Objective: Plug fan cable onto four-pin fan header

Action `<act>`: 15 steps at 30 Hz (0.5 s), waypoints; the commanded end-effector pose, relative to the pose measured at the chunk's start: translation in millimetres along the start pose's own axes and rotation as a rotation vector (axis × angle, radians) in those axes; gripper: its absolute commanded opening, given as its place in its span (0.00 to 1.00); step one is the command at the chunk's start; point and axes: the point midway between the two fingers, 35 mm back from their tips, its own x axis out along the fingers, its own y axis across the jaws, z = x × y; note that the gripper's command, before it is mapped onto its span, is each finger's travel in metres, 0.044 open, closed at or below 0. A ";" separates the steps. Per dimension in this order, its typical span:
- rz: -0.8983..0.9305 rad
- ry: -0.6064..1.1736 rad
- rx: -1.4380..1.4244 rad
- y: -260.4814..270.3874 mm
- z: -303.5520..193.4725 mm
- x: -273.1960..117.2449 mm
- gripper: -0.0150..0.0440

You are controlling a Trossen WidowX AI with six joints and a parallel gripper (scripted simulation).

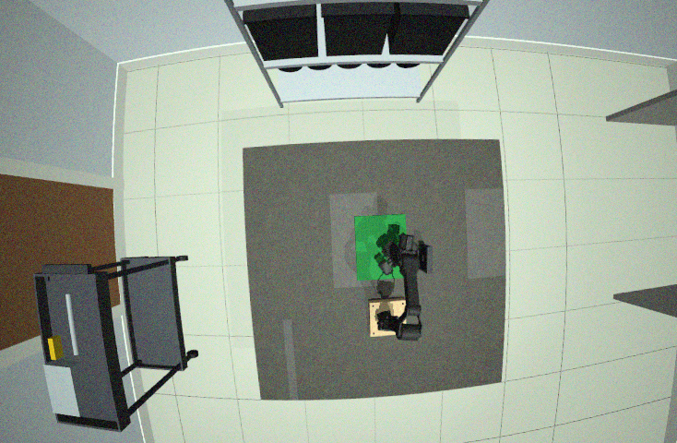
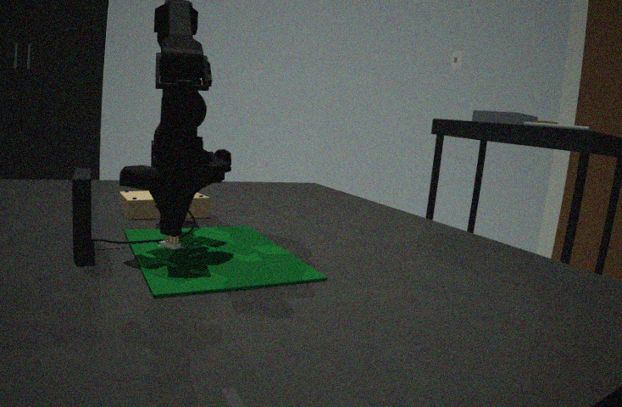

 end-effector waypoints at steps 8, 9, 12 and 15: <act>-0.004 0.002 0.002 -0.7 -0.5 5.6 0.25; -0.004 0.002 0.002 -0.7 -0.5 6.3 0.25; -0.004 0.002 0.002 -0.7 -0.5 8.2 0.25; -0.004 0.002 0.002 -0.7 -0.5 9.9 0.25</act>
